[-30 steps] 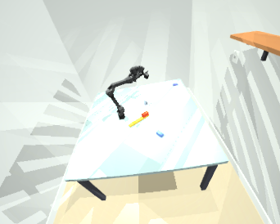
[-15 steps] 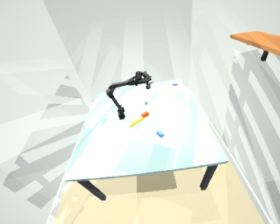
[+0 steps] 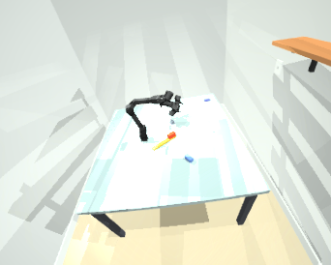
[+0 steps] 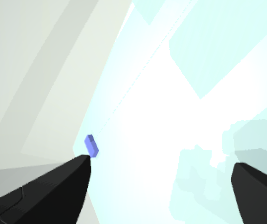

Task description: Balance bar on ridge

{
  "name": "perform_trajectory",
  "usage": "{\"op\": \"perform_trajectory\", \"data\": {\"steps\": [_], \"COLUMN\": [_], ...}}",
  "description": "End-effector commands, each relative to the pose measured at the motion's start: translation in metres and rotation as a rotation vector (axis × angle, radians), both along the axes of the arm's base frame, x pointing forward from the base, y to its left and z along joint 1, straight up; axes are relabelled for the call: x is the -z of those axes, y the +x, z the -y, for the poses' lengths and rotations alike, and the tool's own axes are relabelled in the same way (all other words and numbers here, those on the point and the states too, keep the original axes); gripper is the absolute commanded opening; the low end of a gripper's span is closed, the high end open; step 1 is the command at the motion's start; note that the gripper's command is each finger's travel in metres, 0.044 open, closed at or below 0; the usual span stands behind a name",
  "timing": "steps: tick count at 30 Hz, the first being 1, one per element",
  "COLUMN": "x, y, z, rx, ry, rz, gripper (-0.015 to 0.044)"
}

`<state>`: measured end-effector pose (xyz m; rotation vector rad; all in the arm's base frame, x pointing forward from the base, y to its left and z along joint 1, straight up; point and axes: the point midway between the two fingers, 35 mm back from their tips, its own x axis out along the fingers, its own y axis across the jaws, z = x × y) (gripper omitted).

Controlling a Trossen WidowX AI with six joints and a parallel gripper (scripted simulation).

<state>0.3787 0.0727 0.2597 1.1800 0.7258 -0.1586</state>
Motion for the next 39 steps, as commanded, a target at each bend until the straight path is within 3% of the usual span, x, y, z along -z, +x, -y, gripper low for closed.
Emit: {"op": "perform_trajectory", "data": {"steps": [1,22,34,39], "x": [0.017,0.087,0.104,0.104], "y": [-0.007,-0.098,-0.17,-0.174], "z": [0.022,0.13,0.161,0.162], "rx": [0.118,0.914,1.405,1.432], "ry": [0.046,0.331,0.464,0.471], "rz": [-0.104,-0.64,-0.885,-0.898], "gripper": [0.0315,0.0315,0.0315,0.0315]}}
